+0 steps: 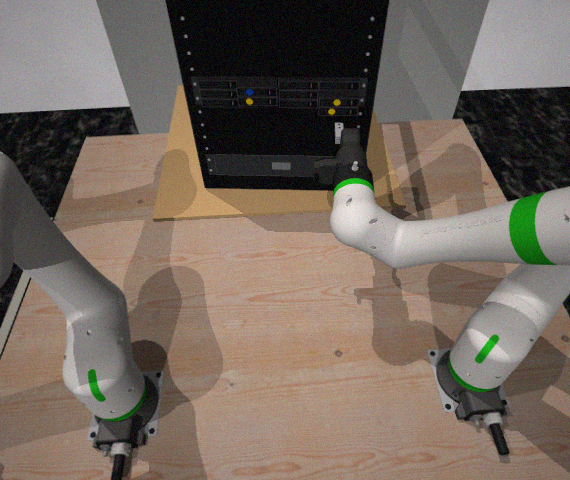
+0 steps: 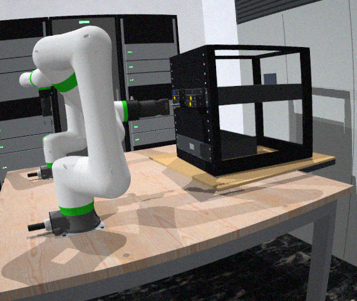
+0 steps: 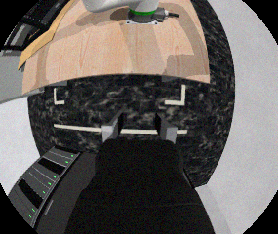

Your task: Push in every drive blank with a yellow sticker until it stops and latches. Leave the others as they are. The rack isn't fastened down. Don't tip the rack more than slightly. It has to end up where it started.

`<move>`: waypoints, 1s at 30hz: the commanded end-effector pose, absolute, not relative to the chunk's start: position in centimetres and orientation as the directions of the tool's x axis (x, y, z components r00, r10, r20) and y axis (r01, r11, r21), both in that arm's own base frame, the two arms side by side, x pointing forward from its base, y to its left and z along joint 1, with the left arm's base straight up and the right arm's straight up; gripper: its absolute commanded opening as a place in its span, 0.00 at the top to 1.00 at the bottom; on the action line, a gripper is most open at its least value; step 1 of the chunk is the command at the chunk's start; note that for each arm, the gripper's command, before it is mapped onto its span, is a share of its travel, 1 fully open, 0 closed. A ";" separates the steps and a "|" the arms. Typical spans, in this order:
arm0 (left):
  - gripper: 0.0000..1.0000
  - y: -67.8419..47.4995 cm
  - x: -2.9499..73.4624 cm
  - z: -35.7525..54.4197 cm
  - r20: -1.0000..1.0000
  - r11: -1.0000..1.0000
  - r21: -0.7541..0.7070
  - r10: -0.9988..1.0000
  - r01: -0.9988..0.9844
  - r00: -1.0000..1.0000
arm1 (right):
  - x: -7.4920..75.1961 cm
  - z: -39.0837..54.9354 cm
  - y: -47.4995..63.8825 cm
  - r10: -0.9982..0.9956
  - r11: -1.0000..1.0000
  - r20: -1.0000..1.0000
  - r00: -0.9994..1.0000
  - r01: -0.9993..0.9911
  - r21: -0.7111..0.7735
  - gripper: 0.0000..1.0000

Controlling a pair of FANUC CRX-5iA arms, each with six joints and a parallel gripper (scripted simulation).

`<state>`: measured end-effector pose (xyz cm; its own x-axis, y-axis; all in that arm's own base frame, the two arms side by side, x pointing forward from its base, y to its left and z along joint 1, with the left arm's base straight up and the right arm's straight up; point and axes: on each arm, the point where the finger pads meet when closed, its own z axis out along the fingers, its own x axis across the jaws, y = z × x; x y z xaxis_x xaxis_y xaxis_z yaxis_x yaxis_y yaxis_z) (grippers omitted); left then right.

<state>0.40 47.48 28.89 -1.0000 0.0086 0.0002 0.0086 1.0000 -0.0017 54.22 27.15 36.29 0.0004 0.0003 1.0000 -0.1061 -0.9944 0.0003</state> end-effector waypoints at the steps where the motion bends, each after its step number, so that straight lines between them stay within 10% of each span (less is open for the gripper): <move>1: 0.00 47.5 0.4 29.0 0.000 1.000 0.000 0.009 0.009 -1.000 | 54.3 36.4 27.1 -0.001 -0.994 1.000 -0.001 -0.106 -0.001 1.00; 30: 0.00 47.5 0.4 29.0 0.000 1.000 0.000 0.009 0.009 -1.000 | 59.6 36.4 26.5 -0.001 -0.994 1.000 -0.001 -0.106 -0.001 1.00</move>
